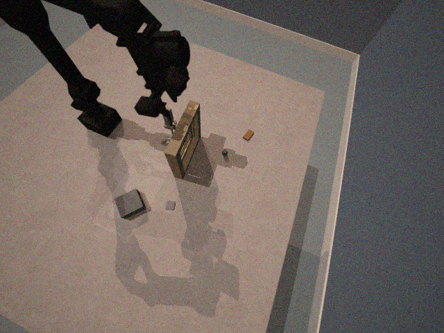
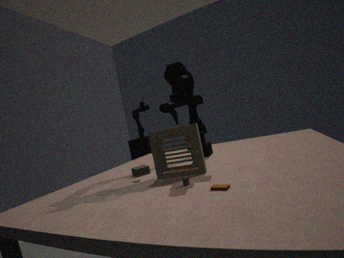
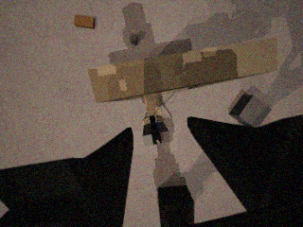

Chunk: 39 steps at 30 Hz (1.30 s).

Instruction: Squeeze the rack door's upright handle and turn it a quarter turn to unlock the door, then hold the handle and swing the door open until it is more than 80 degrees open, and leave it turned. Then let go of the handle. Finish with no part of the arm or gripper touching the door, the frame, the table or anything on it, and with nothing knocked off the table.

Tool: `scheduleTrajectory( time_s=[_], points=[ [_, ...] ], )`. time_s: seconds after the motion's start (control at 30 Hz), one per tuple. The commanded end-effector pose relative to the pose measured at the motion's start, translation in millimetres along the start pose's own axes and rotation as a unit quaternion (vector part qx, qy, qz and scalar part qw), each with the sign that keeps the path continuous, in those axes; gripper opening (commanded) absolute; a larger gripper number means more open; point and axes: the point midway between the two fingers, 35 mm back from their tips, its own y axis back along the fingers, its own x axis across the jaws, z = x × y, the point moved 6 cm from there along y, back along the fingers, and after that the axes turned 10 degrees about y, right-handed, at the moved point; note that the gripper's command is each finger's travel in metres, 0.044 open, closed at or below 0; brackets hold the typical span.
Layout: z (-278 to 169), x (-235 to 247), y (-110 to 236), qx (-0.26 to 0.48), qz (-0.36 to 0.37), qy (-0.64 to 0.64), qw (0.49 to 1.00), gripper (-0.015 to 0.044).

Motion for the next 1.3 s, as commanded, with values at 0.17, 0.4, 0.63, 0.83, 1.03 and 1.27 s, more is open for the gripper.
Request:
scheduleTrajectory(
  time_s=[0.17, 0.4, 0.63, 0.83, 1.03, 1.27],
  points=[
    [-4, 7, 1, 0.098, 0.008, 0.007, 0.995, 0.0284],
    [-4, 7, -5, 0.098, 0.008, 0.008, 0.995, 0.0284],
    [-6, 7, -16, 0.098, 0.007, 0.008, 0.995, 0.0284],
    [-7, 7, -26, 0.098, 0.007, 0.008, 0.995, 0.0284],
    [-9, 8, -36, 0.098, 0.007, 0.008, 0.995, 0.0284],
    [-11, 8, -47, 0.098, 0.008, 0.008, 0.995, 0.0284]
  ],
)
